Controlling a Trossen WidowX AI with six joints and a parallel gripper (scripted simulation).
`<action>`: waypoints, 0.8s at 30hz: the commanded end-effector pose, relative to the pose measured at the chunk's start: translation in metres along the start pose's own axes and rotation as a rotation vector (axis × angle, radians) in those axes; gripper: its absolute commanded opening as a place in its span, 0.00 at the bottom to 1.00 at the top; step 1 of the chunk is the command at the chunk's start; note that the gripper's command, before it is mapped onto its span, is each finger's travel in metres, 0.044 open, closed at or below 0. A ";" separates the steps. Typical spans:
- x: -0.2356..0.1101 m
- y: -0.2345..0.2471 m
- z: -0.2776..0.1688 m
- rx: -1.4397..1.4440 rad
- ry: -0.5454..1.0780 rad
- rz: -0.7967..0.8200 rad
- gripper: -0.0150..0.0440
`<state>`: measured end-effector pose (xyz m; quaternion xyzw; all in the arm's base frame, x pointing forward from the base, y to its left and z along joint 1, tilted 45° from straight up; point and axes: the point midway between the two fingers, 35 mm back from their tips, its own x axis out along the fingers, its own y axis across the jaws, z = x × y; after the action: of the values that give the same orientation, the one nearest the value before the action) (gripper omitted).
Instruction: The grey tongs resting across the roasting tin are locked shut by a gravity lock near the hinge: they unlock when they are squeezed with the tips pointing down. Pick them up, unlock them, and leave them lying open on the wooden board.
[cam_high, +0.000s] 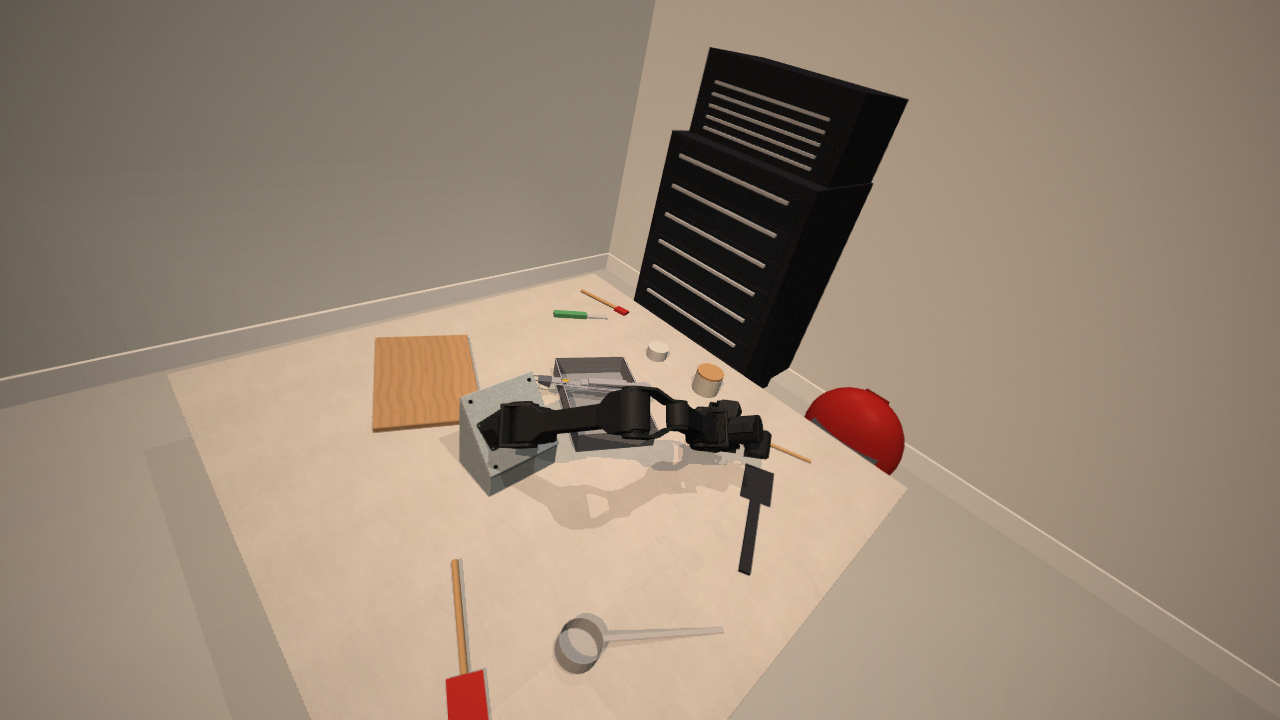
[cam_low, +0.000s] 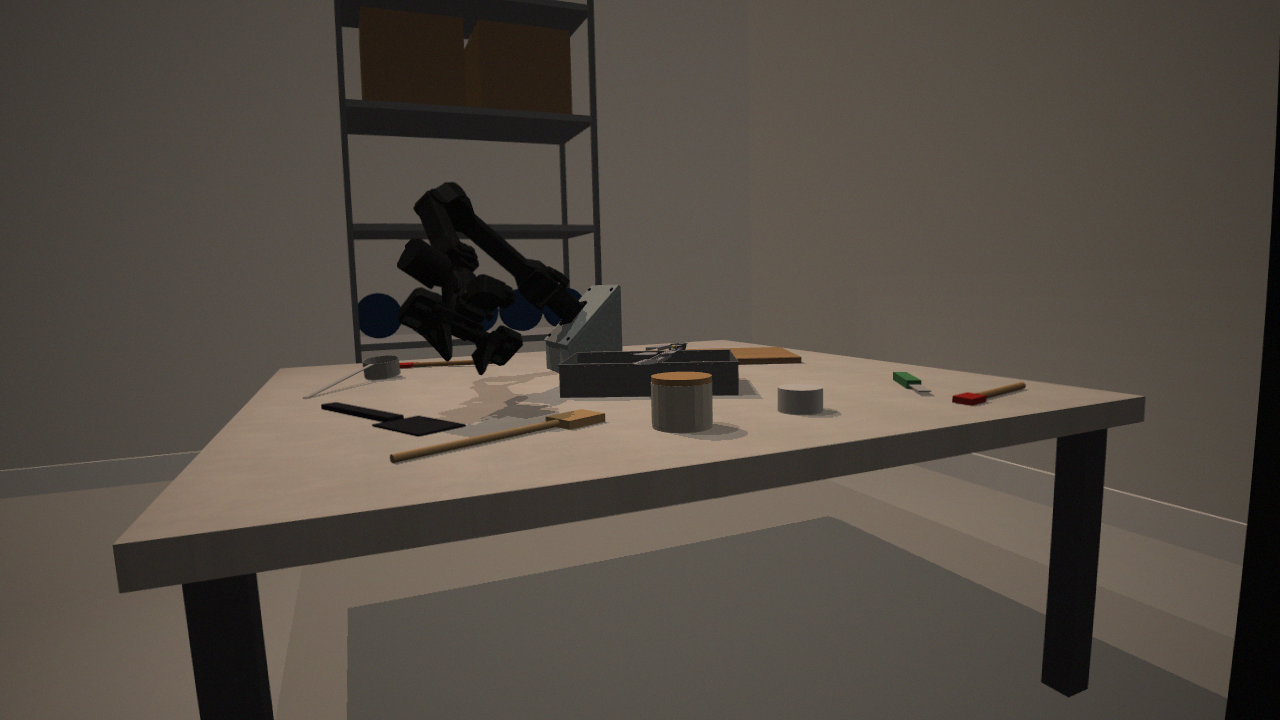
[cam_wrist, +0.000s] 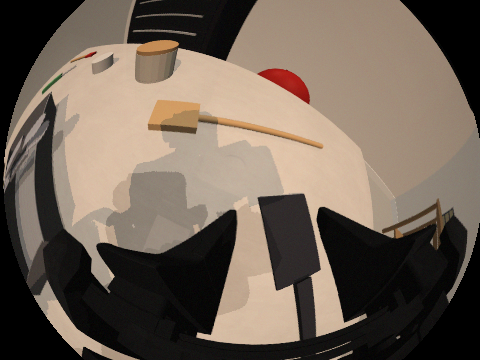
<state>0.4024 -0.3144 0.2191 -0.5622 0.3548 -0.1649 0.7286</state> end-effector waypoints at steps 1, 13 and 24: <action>-0.005 0.063 0.041 -0.213 -0.050 0.164 0.69; -0.070 0.217 0.117 -0.915 -0.293 0.513 0.69; -0.149 0.319 0.124 -1.533 -0.544 0.719 0.69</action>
<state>0.3631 -0.0577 0.0078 -0.7670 0.3699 0.4211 0.3125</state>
